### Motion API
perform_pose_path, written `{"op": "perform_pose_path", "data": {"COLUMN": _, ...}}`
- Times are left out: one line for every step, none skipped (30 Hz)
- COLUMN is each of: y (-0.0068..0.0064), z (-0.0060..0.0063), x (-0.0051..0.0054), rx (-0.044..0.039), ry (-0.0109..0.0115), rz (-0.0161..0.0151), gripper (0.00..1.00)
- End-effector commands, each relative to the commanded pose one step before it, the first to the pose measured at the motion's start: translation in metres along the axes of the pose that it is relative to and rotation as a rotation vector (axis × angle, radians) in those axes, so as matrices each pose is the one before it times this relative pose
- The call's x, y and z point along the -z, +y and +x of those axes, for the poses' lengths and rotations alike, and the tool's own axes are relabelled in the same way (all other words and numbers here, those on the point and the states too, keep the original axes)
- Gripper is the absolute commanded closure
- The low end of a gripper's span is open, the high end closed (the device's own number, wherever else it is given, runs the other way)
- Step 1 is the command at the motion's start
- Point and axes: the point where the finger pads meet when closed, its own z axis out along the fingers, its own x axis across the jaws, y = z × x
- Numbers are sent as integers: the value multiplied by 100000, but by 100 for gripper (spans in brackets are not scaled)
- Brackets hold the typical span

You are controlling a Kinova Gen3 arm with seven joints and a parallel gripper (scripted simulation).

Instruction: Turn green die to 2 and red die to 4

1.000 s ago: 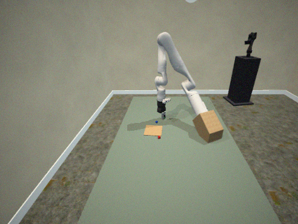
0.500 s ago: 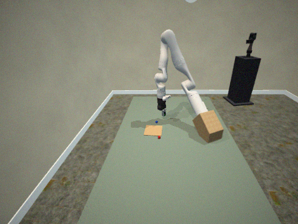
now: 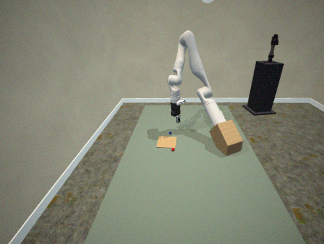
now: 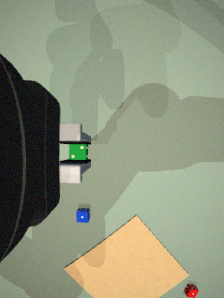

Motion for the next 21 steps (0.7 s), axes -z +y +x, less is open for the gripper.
{"op": "perform_pose_path", "data": {"y": -154, "z": 867, "x": 1142, "rx": 988, "ry": 3166, "rz": 234, "gripper": 66}}
{"op": "perform_pose_path", "data": {"y": -2, "z": -2, "x": 198, "rx": 4, "ry": -2, "rz": 7, "gripper": 66}}
{"op": "perform_pose_path", "data": {"y": 2, "z": 2, "x": 186, "rx": -4, "ry": 2, "rz": -7, "gripper": 66}}
{"op": "perform_pose_path", "data": {"y": -1, "z": -1, "x": 173, "rx": 1, "ry": -1, "rz": 2, "gripper": 66}}
{"op": "perform_pose_path", "data": {"y": -1, "z": -1, "x": 160, "rx": 2, "ry": -1, "rz": 3, "gripper": 66}}
{"op": "perform_pose_path", "data": {"y": 0, "z": 0, "x": 0, "rx": 0, "ry": 0, "rz": 0, "gripper": 66}}
{"op": "perform_pose_path", "data": {"y": 0, "z": 0, "x": 0, "rx": 0, "ry": 0, "rz": 0, "gripper": 66}}
{"op": "perform_pose_path", "data": {"y": 2, "z": 1, "x": 147, "rx": -3, "ry": 2, "rz": -5, "gripper": 66}}
{"op": "perform_pose_path", "data": {"y": 0, "z": 0, "x": 134, "rx": 0, "ry": 0, "rz": 0, "gripper": 66}}
{"op": "perform_pose_path", "data": {"y": -1, "z": -1, "x": 120, "rx": 3, "ry": -1, "rz": 4, "gripper": 66}}
{"op": "perform_pose_path", "data": {"y": 0, "z": 0, "x": 107, "rx": 0, "ry": 0, "rz": 0, "gripper": 66}}
{"op": "perform_pose_path", "data": {"y": 1, "z": 1, "x": 94, "rx": -2, "ry": 1, "rz": -3, "gripper": 66}}
{"op": "perform_pose_path", "data": {"y": 0, "z": 0, "x": 81, "rx": -1, "ry": 0, "rz": -1, "gripper": 66}}
{"op": "perform_pose_path", "data": {"y": 0, "z": 0, "x": 69, "rx": 0, "ry": 0, "rz": 0, "gripper": 66}}
{"op": "perform_pose_path", "data": {"y": 0, "z": 0, "x": 57, "rx": 1, "ry": 0, "rz": 1, "gripper": 66}}
{"op": "perform_pose_path", "data": {"y": 0, "z": 0, "x": 46, "rx": 1, "ry": 0, "rz": 1, "gripper": 66}}
{"op": "perform_pose_path", "data": {"y": 0, "z": 0, "x": 35, "rx": 1, "ry": 0, "rz": 1, "gripper": 66}}
{"op": "perform_pose_path", "data": {"y": 0, "z": 0, "x": 26, "rx": 1, "ry": 0, "rz": 1, "gripper": 66}}
{"op": "perform_pose_path", "data": {"y": 0, "z": 0, "x": 18, "rx": 1, "ry": 0, "rz": 1, "gripper": 66}}
{"op": "perform_pose_path", "data": {"y": 0, "z": 0, "x": 11, "rx": 0, "ry": 0, "rz": 1, "gripper": 66}}
{"op": "perform_pose_path", "data": {"y": 0, "z": 0, "x": 6, "rx": 0, "ry": 0, "rz": 0, "gripper": 66}}
